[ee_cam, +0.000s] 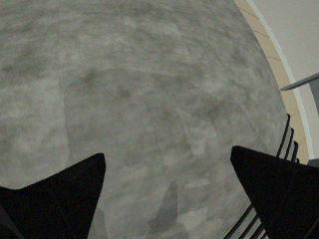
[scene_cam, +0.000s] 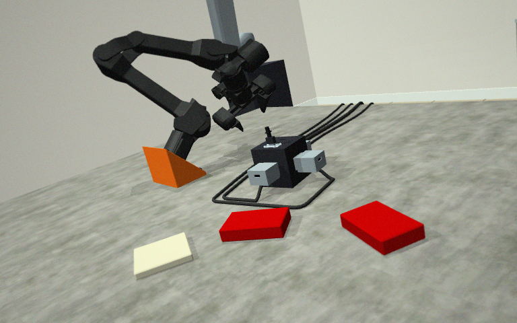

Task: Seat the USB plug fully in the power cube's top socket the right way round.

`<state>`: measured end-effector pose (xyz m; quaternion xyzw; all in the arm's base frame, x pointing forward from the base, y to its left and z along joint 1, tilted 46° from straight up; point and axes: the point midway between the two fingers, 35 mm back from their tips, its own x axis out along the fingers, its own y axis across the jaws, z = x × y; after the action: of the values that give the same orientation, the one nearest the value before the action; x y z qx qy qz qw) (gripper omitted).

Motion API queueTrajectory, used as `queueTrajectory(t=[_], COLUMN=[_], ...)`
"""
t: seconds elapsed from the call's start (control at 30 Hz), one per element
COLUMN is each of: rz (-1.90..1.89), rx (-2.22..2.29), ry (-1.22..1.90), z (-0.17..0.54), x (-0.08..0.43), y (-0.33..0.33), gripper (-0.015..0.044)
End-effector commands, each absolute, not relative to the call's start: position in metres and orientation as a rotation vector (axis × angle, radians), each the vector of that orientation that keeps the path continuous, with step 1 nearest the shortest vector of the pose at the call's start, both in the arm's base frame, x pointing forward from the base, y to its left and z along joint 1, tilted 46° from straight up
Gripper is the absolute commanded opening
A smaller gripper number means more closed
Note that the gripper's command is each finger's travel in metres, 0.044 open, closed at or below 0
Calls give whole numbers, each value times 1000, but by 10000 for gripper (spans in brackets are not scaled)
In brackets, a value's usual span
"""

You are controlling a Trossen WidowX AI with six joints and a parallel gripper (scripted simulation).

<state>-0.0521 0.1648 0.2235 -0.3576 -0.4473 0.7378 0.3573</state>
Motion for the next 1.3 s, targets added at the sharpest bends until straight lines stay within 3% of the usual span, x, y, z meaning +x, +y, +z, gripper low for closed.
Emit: queueTrajectory(t=[0.0, 0.3, 0.67, 0.97, 1.27], rz=[1908, 1787, 1069, 275, -473], rx=[-921, -638, 121, 895, 1534], ry=[-1130, 20, 1103, 1630, 1850], z=[224, 228, 208, 169, 127], x=[-50, 44, 180, 260, 293], y=[166, 191, 155, 74, -13], gripper=[426, 440, 440, 440, 440])
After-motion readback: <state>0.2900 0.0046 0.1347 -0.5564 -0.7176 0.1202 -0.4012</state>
